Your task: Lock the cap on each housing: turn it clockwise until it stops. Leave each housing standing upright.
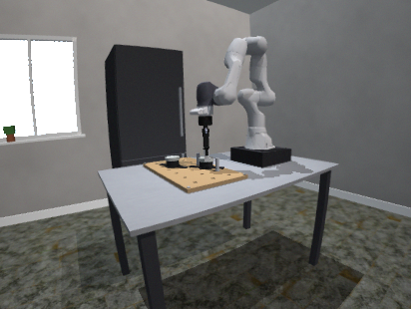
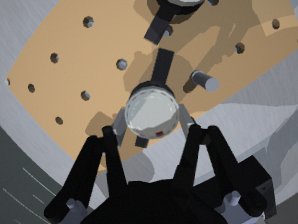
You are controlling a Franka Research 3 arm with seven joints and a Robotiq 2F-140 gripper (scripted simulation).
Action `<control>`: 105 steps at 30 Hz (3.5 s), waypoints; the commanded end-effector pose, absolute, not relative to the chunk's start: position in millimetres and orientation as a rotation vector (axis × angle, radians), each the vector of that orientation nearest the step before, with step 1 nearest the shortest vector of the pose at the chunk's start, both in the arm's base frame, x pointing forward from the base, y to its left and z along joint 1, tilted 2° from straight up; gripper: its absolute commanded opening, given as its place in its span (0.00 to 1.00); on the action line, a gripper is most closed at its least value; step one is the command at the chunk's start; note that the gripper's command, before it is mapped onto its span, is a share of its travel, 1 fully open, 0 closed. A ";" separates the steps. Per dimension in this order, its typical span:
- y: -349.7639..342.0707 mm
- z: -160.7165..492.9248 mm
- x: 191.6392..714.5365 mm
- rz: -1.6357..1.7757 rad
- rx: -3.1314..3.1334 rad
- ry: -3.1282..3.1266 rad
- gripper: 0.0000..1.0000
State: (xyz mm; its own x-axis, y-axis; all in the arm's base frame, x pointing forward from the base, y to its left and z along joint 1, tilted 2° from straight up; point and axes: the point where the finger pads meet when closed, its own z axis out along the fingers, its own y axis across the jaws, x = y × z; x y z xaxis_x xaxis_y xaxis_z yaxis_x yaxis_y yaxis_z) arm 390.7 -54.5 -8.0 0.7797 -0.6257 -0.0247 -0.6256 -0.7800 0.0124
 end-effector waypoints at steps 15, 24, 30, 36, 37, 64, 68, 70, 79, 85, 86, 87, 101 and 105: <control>-53.5 -8.0 390.0 -0.041 2.725 -1.530 0.10; -53.5 -8.0 390.0 -0.041 2.724 -1.531 0.10; -53.5 -8.0 390.0 -0.041 2.724 -1.531 0.10; -53.5 -8.0 390.0 -0.041 2.724 -1.531 0.10; -53.5 -8.0 390.0 -0.041 2.724 -1.531 0.10; -53.5 -8.0 390.0 -0.041 2.724 -1.531 0.78; -53.5 -8.0 390.0 -0.041 2.724 -1.531 0.78; -53.5 -8.0 390.0 -0.041 2.724 -1.531 0.78; -53.5 -8.0 390.0 -0.041 2.724 -1.531 0.78; -53.5 -8.0 390.0 -0.041 2.724 -1.531 0.78; -53.5 -8.0 390.0 -0.041 2.724 -1.531 0.78; -53.5 -8.0 390.0 -0.041 2.724 -1.531 0.78; -53.5 -4.1 390.2 -0.041 2.724 -1.531 0.78; -53.5 -0.1 390.3 -0.041 2.724 -1.531 0.78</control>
